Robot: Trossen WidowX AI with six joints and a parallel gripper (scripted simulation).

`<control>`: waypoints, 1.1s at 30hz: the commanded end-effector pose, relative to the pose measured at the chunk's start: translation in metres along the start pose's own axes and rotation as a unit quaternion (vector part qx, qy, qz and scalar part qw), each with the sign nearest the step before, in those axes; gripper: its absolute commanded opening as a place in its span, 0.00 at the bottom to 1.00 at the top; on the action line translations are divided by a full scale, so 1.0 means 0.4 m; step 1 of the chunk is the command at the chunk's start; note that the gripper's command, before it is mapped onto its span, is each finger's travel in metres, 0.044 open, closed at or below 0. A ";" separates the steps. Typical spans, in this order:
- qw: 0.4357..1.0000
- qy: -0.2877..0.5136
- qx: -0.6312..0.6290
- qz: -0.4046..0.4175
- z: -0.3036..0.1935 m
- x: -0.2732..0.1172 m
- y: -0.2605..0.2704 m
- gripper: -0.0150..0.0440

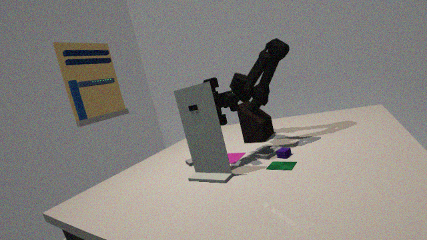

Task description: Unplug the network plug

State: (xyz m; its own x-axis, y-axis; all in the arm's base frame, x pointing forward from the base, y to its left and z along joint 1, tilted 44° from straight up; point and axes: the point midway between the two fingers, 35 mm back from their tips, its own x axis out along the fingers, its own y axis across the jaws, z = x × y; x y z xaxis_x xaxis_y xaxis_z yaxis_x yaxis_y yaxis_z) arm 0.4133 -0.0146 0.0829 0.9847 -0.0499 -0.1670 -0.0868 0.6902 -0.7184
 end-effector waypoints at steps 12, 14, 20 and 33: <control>1.000 0.002 0.001 0.001 -0.004 -0.010 0.001 0.25; 1.000 0.002 0.001 0.001 -0.004 -0.013 0.001 0.25; 1.000 0.002 0.001 0.001 -0.006 -0.021 0.001 0.25; 1.000 0.002 0.001 0.001 -0.011 -0.040 0.001 0.25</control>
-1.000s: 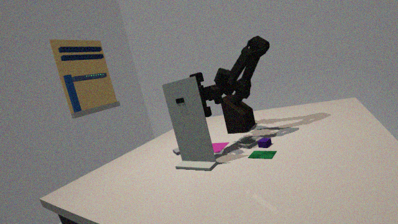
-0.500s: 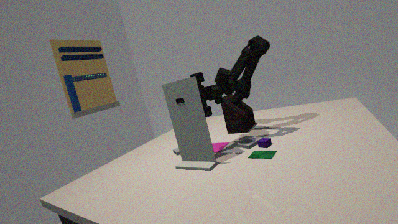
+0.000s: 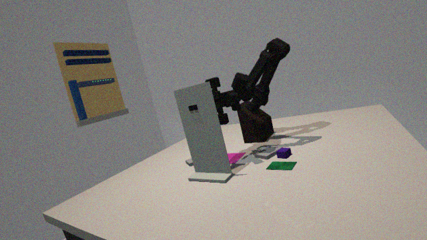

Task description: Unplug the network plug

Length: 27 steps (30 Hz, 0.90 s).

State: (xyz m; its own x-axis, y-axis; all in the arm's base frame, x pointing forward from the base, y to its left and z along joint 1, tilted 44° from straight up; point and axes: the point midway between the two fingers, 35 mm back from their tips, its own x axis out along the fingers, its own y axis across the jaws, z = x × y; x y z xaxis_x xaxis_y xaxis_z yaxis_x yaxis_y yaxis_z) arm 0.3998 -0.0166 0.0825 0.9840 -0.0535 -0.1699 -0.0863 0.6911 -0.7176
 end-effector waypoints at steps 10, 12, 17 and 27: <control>1.000 0.000 0.001 0.001 -0.007 -0.021 0.001 0.25; 1.000 0.000 0.001 0.001 -0.008 -0.024 0.001 0.25; 1.000 0.000 0.001 0.001 -0.011 -0.031 0.002 0.25; 1.000 0.000 0.001 0.001 -0.016 -0.045 0.002 0.25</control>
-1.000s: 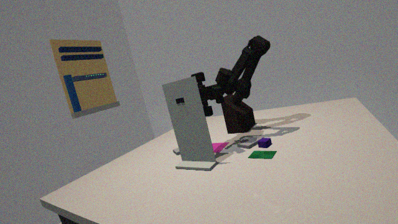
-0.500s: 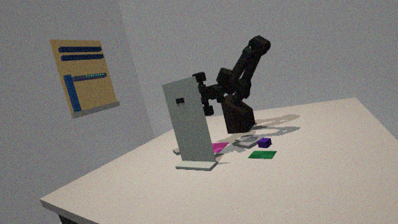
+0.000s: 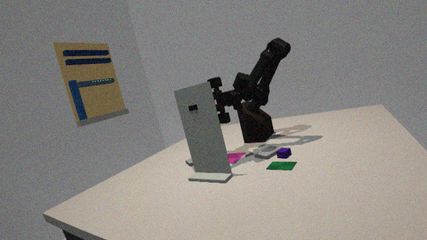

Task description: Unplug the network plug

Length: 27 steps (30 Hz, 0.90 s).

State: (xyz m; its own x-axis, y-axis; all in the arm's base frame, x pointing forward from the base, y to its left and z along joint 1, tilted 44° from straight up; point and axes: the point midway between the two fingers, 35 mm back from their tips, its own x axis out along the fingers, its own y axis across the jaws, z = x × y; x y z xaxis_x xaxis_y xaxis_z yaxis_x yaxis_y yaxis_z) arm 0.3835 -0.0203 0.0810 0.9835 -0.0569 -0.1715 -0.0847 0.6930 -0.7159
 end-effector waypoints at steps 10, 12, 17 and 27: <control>1.000 -0.001 -0.001 0.002 -0.006 -0.020 0.002 0.25; 1.000 -0.001 -0.001 0.002 -0.007 -0.023 0.002 0.25; 1.000 -0.001 -0.001 0.002 -0.010 -0.030 0.002 0.25; 1.000 -0.001 -0.001 0.002 -0.015 -0.044 0.002 0.25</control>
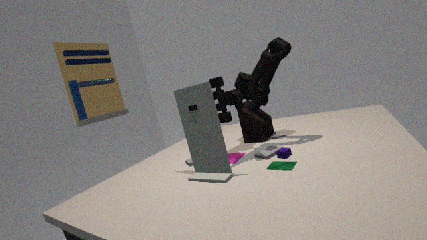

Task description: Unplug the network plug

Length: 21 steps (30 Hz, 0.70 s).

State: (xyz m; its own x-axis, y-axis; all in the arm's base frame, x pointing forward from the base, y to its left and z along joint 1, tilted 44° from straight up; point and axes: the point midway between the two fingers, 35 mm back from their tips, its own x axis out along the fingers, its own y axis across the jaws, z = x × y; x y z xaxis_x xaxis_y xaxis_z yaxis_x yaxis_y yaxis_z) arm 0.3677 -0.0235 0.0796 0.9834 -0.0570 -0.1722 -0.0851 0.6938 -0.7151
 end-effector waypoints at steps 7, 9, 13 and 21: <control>1.000 -0.001 -0.002 0.002 -0.004 -0.016 0.002 0.25; 1.000 -0.001 -0.002 0.002 -0.006 -0.019 0.002 0.25; 1.000 -0.001 -0.002 0.002 -0.008 -0.024 0.002 0.25; 1.000 -0.001 -0.002 0.002 -0.012 -0.036 0.002 0.25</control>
State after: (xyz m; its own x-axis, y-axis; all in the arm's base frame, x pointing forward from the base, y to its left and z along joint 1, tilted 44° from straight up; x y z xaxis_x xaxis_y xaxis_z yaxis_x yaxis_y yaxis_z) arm 0.3554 -0.0260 0.0786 0.9833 -0.0570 -0.1728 -0.0855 0.6937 -0.7152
